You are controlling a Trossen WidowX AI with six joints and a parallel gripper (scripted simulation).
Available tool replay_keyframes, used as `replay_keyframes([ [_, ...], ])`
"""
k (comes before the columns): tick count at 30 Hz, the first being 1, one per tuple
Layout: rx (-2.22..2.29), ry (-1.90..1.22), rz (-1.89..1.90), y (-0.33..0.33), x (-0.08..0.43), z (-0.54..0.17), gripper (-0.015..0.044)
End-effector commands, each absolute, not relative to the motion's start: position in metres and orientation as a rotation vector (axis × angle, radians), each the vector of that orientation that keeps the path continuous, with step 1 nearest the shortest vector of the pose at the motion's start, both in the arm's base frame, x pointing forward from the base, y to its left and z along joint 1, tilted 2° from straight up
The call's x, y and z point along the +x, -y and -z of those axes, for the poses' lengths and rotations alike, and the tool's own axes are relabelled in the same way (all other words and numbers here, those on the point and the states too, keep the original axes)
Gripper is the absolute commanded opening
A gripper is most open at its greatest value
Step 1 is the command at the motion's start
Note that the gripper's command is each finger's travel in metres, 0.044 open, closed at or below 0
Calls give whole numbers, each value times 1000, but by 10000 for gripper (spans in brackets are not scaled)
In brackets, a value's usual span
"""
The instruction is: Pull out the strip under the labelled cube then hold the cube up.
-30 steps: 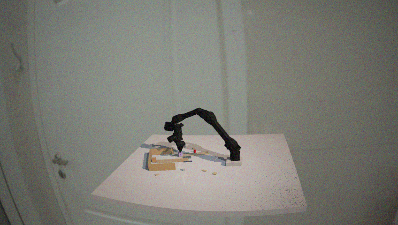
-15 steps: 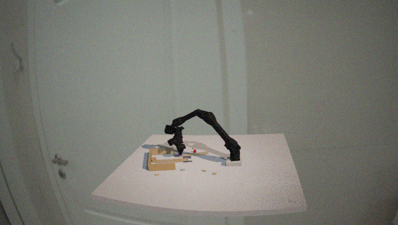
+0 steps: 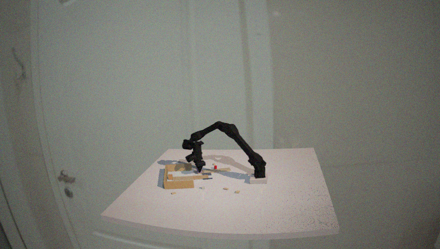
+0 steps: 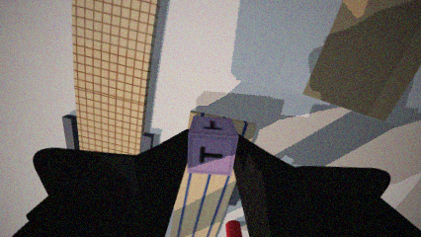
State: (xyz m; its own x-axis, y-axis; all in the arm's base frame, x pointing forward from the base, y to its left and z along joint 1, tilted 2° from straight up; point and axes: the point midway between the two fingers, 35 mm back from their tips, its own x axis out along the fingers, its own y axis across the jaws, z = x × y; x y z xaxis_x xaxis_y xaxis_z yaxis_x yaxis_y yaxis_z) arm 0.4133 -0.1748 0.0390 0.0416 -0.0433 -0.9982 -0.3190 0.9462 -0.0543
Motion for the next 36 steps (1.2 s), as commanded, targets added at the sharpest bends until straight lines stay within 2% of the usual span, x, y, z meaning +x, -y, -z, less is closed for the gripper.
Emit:
replay_keyframes([
  [1, -293, -1521, -215, 175, 413, -39, 112],
  [2, -293, -1521, -215, 175, 413, -39, 105],
  [6, -294, -1521, -215, 174, 411, -41, 0],
  [21, -295, -1529, -215, 150, 359, -76, 0],
  [36, -294, -1532, -217, 134, 320, -78, 0],
])
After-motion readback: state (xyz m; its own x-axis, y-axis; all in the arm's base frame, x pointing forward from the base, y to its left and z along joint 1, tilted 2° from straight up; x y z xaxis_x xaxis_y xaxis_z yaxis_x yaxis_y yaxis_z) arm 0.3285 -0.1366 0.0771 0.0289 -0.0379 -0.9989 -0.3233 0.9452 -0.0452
